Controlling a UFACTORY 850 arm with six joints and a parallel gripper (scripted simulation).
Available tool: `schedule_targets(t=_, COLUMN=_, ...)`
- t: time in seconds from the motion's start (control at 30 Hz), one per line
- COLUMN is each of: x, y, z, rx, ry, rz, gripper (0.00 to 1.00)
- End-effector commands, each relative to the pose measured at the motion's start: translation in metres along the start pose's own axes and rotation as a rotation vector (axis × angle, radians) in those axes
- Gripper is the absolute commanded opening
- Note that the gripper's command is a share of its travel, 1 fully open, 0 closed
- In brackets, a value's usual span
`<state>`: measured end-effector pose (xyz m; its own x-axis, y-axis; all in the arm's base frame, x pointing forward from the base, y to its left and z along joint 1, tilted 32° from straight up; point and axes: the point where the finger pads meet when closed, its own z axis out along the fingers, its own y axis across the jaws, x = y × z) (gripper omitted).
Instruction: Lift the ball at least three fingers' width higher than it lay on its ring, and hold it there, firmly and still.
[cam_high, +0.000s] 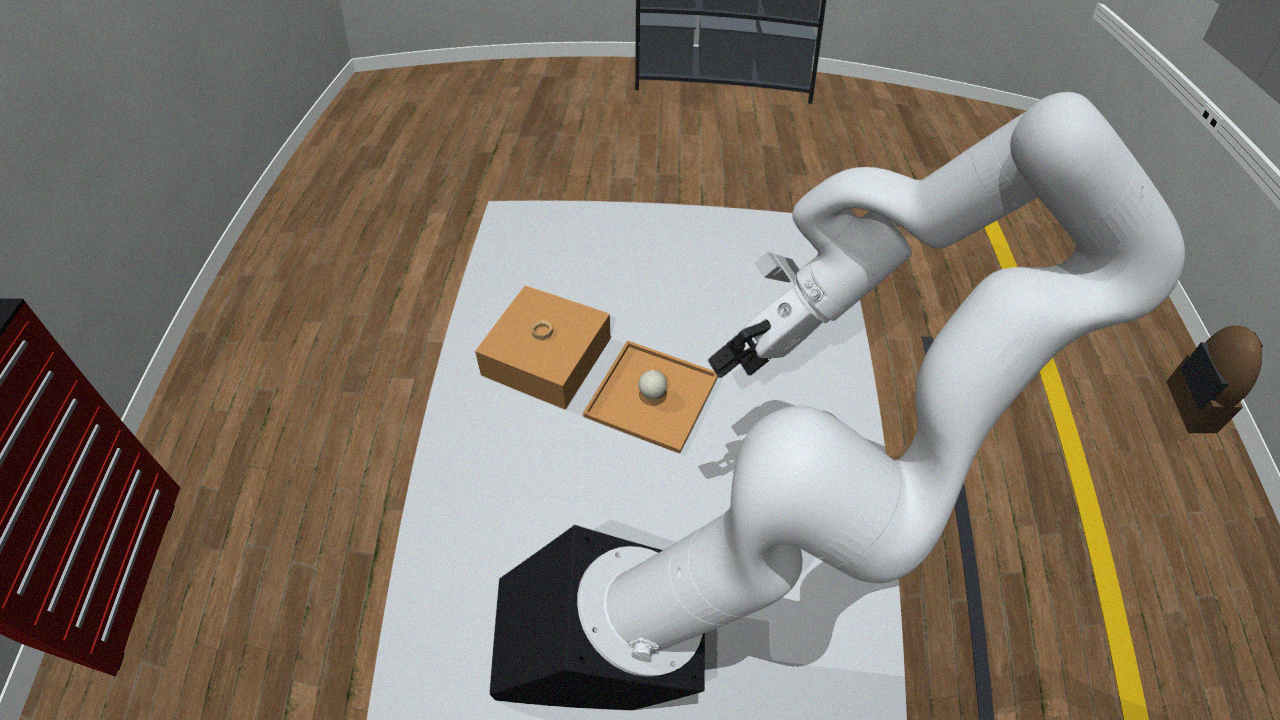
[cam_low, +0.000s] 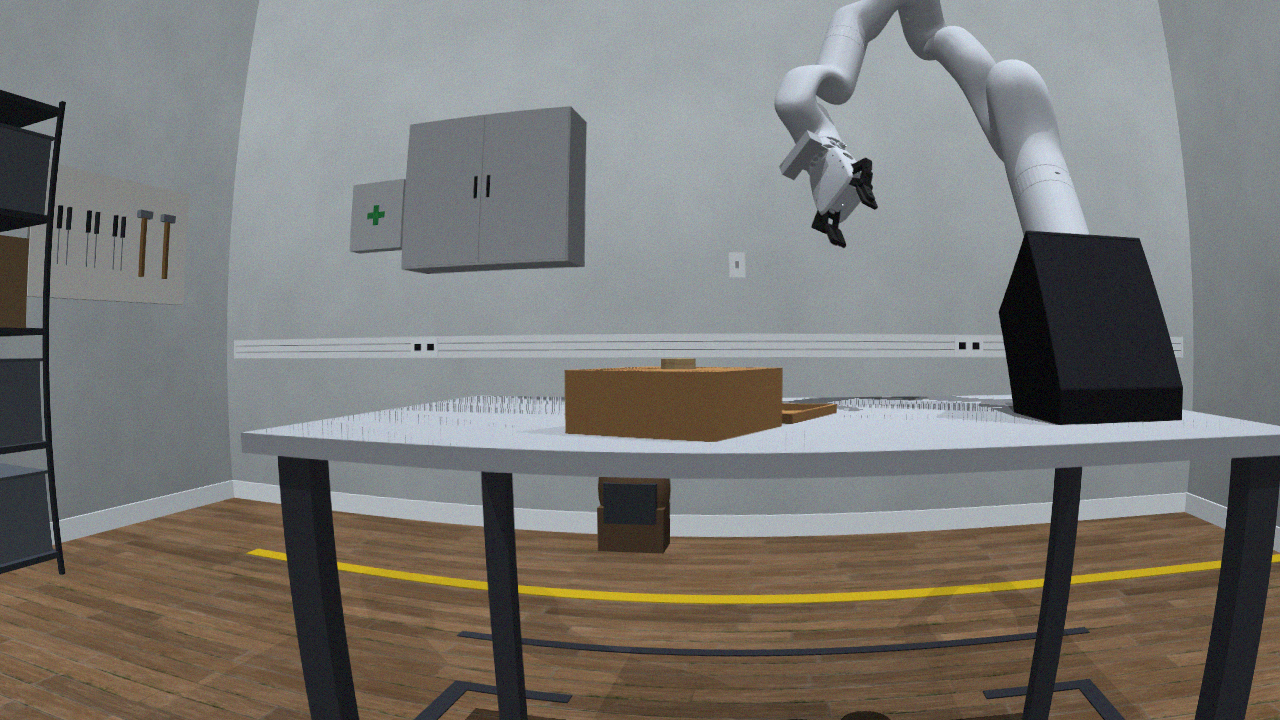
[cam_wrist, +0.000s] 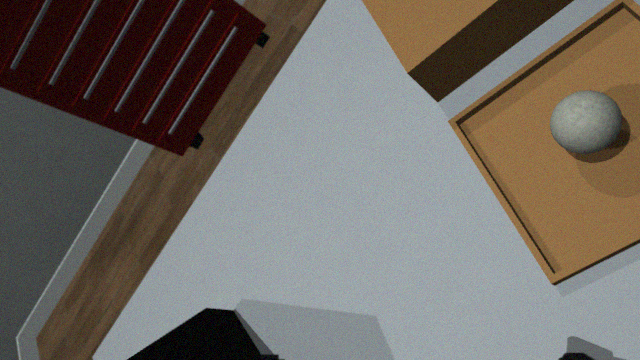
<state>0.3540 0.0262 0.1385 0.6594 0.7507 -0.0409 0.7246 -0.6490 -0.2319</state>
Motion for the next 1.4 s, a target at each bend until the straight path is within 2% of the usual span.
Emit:
schedule_targets(t=0.0, x=0.000, y=0.000, z=0.000, rx=-0.001, ry=0.001, rz=0.000, gripper=1.00)
schedule_targets(t=0.6, x=0.001, y=0.000, z=-0.001, rx=-0.001, ry=0.001, rz=0.000, gripper=1.00)
schedule_targets(t=0.8, x=0.010, y=0.012, z=-0.009, rx=-0.012, ry=0.005, rz=0.048, gripper=1.00)
schedule_targets(t=0.93, x=0.029, y=0.033, z=-0.026, rx=-0.036, ry=0.014, rz=0.143, gripper=1.00)
schedule_targets(t=1.03, x=0.049, y=0.058, z=-0.046, rx=-0.063, ry=0.027, rz=0.253, gripper=1.00)
schedule_targets(t=1.1, x=0.049, y=0.058, z=-0.046, rx=-0.063, ry=0.027, rz=0.253, gripper=1.00)
schedule_targets(t=1.23, x=0.083, y=0.099, z=-0.084, rx=-0.111, ry=0.055, rz=0.450, gripper=1.00)
schedule_targets(t=1.37, x=0.106, y=0.128, z=-0.116, rx=-0.159, ry=0.100, rz=0.653, gripper=1.00)
